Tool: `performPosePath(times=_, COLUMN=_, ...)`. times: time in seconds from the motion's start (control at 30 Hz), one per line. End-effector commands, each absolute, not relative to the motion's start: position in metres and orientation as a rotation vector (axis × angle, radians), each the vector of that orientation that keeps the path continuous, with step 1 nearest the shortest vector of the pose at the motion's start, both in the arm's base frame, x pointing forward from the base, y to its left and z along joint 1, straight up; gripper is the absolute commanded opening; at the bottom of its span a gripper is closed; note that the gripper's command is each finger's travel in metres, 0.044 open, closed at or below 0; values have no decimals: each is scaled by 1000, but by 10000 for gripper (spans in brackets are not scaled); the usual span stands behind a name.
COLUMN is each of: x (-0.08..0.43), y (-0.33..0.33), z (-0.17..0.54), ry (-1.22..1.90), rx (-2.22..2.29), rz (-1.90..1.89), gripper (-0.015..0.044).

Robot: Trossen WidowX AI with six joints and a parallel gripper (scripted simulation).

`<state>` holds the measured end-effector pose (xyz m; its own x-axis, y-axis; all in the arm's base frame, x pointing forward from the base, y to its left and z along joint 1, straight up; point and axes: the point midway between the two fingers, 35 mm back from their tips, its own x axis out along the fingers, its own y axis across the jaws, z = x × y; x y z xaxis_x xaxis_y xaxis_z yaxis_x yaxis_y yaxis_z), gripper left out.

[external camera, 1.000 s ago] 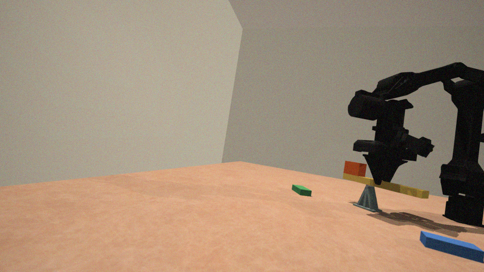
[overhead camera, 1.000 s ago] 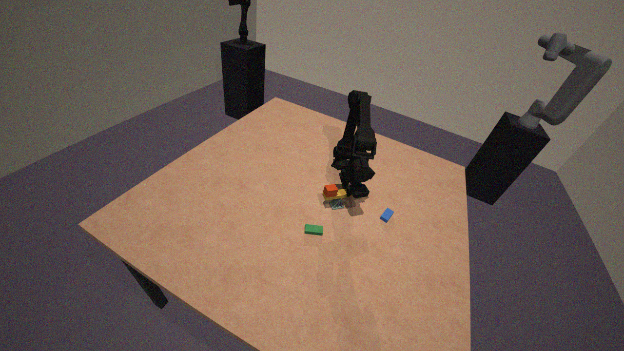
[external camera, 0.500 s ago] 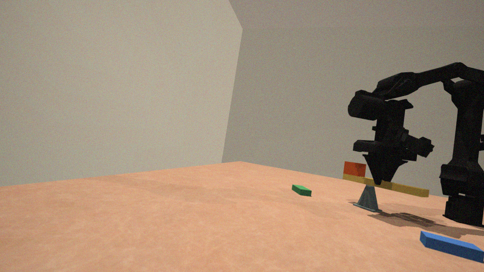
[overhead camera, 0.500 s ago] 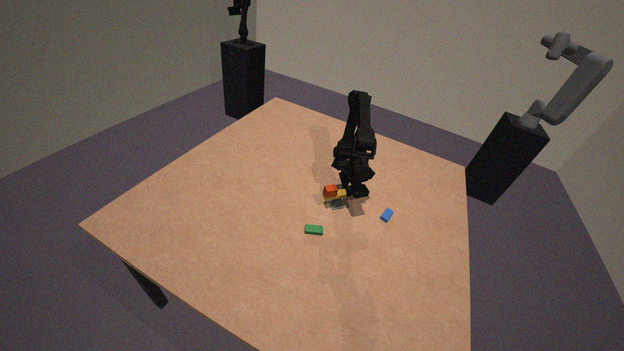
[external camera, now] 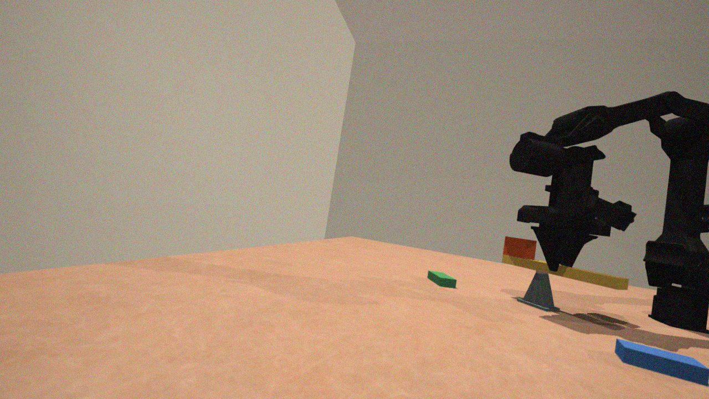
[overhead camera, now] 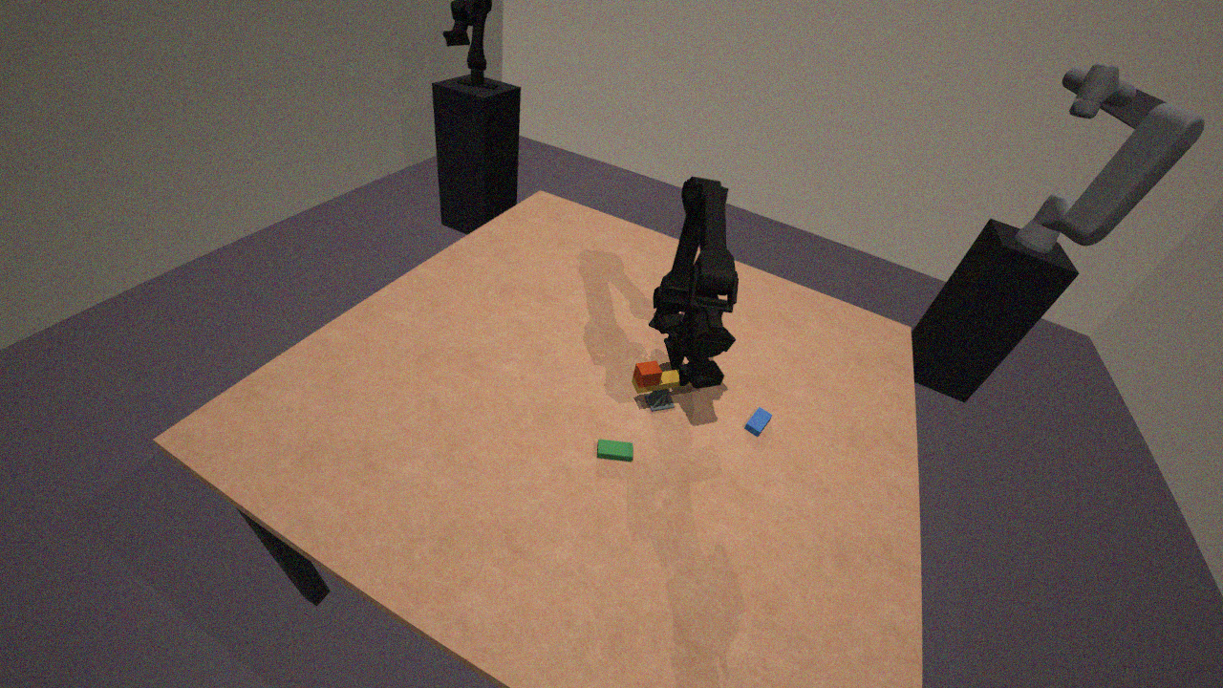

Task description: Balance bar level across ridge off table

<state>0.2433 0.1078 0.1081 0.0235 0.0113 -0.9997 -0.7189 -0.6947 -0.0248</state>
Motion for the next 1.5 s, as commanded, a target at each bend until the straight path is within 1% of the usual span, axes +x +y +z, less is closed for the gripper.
performPosePath(times=0.0, x=243, y=108, z=108, ry=721, rx=-1758, rz=1727, gripper=172)
performPosePath(times=0.27, x=243, y=108, z=108, ry=721, rx=-1758, rz=1727, gripper=173)
performPosePath(times=0.3, x=243, y=108, z=108, ry=721, rx=-1758, rz=1727, gripper=185)
performPosePath(times=0.67, x=243, y=108, z=108, ry=721, rx=-1758, rz=1727, gripper=185)
performPosePath(times=0.97, x=243, y=108, z=108, ry=721, rx=-1758, rz=1727, gripper=421)
performPosePath(times=1.0, x=243, y=108, z=108, ry=721, rx=-1758, rz=1727, gripper=440)
performPosePath(times=1.13, x=244, y=108, z=115, ry=721, rx=-1758, rz=1727, gripper=440)
performPosePath(times=1.37, x=244, y=108, z=192, ry=721, rx=-1759, rz=1726, gripper=440)
performPosePath(times=1.47, x=241, y=107, z=208, ry=721, rx=-1759, rz=1726, gripper=440)
